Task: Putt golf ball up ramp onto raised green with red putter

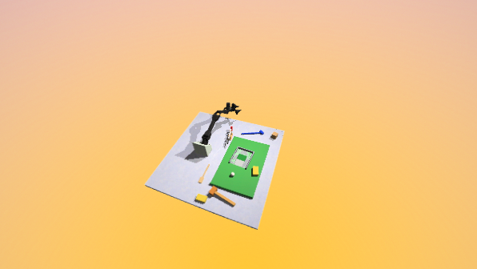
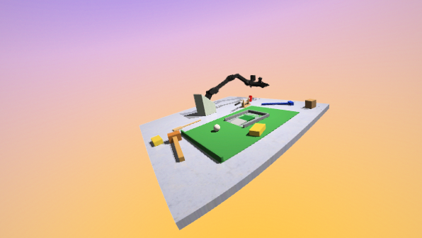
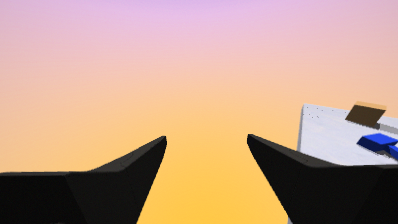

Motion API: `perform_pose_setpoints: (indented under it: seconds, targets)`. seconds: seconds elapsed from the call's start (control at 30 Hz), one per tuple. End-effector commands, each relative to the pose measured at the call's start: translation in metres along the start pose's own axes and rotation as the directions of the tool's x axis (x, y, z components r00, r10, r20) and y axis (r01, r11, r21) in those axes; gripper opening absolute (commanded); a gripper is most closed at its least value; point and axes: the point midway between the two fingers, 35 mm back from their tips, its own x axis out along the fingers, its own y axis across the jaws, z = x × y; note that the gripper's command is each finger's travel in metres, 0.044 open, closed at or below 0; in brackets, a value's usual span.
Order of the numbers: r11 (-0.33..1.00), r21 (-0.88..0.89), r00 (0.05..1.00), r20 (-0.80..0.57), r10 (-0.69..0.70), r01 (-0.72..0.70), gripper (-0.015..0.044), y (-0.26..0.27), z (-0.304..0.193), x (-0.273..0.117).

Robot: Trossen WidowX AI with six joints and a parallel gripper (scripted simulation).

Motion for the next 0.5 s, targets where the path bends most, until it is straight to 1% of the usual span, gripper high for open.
perform_pose_setpoints:
  seconds: [0.0, 0.03, 0.13, 0.23, 0.3, 0.37, 0.47]
  targets:
    - [1.000, -0.015, 1.000, -0.004, 0.000, -0.001, 0.0426, -0.002, -0.001, 0.001]
    - [0.998, -0.058, 1.000, -0.018, 0.001, -0.002, 0.0440, -0.008, -0.004, 0.004]
    - [0.956, -0.291, 0.994, -0.106, -0.005, -0.026, 0.0440, -0.047, -0.021, 0.021]
    - [0.864, -0.498, 0.977, -0.211, -0.034, -0.077, 0.0440, -0.093, -0.039, 0.032]
    - [0.786, -0.605, 0.957, -0.284, -0.063, -0.128, 0.0440, -0.127, -0.050, 0.035]
    - [0.750, -0.645, 0.946, -0.312, -0.087, -0.143, 0.0440, -0.152, -0.046, 0.034]
    - [0.667, -0.714, 0.913, -0.388, -0.127, -0.211, 0.0440, -0.187, -0.056, 0.031]
